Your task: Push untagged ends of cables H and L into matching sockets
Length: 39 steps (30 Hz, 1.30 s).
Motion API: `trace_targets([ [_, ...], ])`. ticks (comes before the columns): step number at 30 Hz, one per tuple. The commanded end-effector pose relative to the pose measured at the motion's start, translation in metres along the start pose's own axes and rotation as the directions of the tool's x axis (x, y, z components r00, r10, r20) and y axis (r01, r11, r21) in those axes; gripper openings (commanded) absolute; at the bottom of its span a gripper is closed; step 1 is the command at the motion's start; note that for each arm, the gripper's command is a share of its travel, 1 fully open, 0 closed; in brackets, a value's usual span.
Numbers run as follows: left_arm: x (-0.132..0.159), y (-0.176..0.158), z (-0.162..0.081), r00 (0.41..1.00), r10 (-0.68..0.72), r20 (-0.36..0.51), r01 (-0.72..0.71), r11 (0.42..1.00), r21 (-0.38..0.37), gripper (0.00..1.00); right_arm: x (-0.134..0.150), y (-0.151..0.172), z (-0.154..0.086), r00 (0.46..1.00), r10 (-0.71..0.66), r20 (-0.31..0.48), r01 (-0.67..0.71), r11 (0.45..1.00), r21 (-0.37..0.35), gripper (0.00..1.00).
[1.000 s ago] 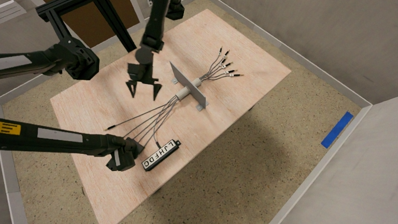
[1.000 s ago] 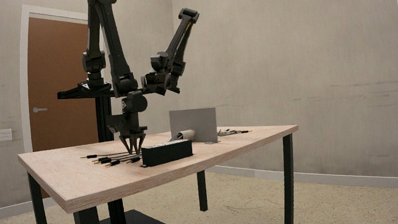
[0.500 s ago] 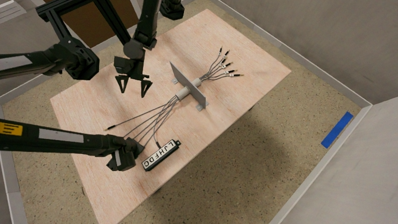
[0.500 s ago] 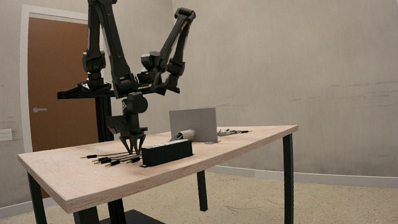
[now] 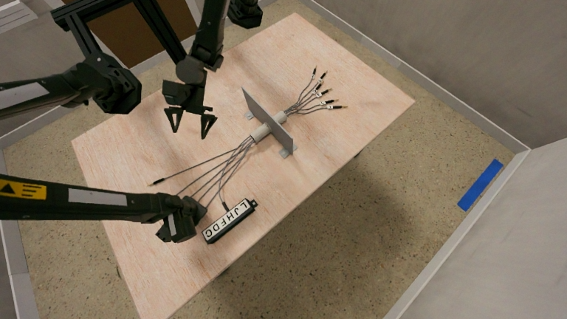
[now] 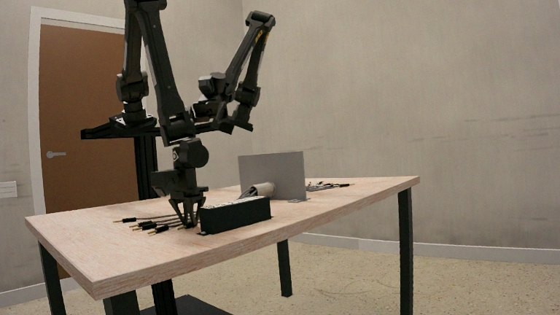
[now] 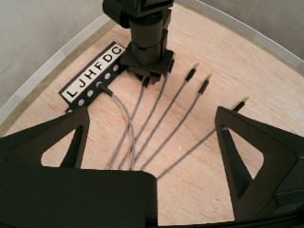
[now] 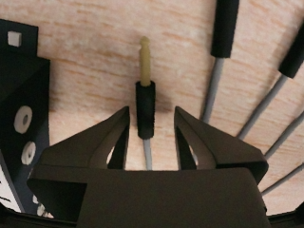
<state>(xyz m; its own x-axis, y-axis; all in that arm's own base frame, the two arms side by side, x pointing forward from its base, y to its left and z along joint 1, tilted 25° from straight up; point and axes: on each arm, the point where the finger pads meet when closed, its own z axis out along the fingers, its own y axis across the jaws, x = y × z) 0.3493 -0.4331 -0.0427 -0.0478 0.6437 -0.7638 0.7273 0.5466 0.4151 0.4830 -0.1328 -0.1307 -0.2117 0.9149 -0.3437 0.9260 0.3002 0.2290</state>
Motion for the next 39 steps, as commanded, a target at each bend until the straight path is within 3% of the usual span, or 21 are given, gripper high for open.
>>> trace_targets([
  [1, -0.002, 0.006, 0.003, 1.000, 0.001, 0.010, -0.001, 1.000, -0.013, 1.00, -0.004, 0.003, 0.008, 1.000, 0.000, 0.006, 0.000, 1.000, -0.012, 0.35],
  [9, -0.002, 0.006, 0.003, 1.000, 0.001, 0.010, -0.001, 1.000, -0.013, 1.00, -0.008, 0.008, 0.001, 1.000, 0.004, 0.013, -0.003, 1.000, -0.025, 0.35],
  [10, -0.002, 0.006, 0.003, 1.000, 0.001, 0.010, -0.001, 1.000, -0.013, 1.00, -0.003, 0.007, 0.000, 1.000, 0.002, 0.008, -0.002, 1.000, -0.017, 0.26],
  [14, -0.002, 0.006, 0.003, 1.000, 0.001, 0.010, -0.001, 1.000, -0.013, 1.00, -0.003, 0.007, 0.000, 1.000, 0.002, 0.008, -0.002, 1.000, -0.017, 0.26],
  [18, -0.002, 0.006, 0.003, 1.000, 0.001, 0.010, -0.001, 1.000, -0.013, 1.00, -0.003, 0.007, 0.000, 1.000, 0.002, 0.008, -0.002, 1.000, -0.017, 0.18],
  [31, -0.002, 0.006, 0.003, 1.000, 0.001, 0.010, -0.001, 1.000, -0.013, 1.00, -0.002, 0.005, 0.000, 1.000, 0.000, 0.009, 0.001, 1.000, -0.023, 0.05],
  [32, -0.002, 0.006, 0.003, 1.000, 0.001, 0.010, -0.001, 1.000, -0.013, 1.00, -0.002, 0.005, 0.000, 1.000, 0.000, 0.009, 0.001, 1.000, -0.023, 0.00],
  [33, -0.002, 0.006, 0.003, 1.000, 0.001, 0.010, -0.001, 1.000, -0.013, 1.00, -0.002, 0.005, 0.000, 1.000, 0.000, 0.009, 0.001, 1.000, -0.023, 0.06],
  [39, -0.002, 0.006, 0.003, 1.000, 0.001, 0.010, -0.001, 1.000, -0.013, 1.00, 0.001, 0.009, -0.034, 1.000, 0.002, 0.010, -0.002, 1.000, -0.025, 0.06],
])
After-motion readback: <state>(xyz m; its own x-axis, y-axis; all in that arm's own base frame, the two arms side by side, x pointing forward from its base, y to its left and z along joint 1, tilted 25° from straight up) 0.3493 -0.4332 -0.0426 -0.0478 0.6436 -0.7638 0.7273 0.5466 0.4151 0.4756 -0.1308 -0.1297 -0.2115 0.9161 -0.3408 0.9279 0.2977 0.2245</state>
